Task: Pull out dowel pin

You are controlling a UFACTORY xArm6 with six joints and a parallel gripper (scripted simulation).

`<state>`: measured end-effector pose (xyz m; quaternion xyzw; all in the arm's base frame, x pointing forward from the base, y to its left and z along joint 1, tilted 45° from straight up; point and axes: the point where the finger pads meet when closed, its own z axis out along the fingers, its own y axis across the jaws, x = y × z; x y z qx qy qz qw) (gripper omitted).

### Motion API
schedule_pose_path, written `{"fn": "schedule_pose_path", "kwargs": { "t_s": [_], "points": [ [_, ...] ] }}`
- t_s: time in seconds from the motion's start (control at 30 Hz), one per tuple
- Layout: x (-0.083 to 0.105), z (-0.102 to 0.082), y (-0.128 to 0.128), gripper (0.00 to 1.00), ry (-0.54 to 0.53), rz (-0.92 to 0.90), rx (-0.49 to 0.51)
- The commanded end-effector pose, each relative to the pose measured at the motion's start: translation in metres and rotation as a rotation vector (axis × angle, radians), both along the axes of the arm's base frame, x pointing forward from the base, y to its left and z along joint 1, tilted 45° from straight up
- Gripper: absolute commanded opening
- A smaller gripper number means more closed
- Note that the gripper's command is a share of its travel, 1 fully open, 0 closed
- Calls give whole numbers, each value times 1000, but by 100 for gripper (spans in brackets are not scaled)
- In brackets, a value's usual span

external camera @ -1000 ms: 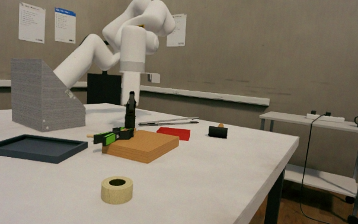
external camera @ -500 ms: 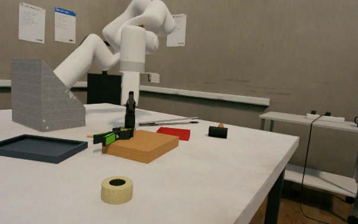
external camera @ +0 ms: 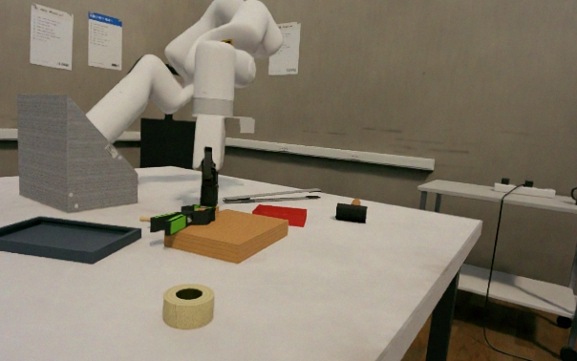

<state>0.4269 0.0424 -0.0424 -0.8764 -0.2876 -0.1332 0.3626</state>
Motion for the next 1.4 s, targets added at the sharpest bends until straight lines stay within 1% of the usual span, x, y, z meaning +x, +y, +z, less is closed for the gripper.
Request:
{"fn": "schedule_pose_path", "kwargs": {
  "t_s": [0.0,1.37],
  "points": [
    [1,1,-1,0,14,-17,-1],
    [1,1,-1,0,306,-305,10]
  ]
}}
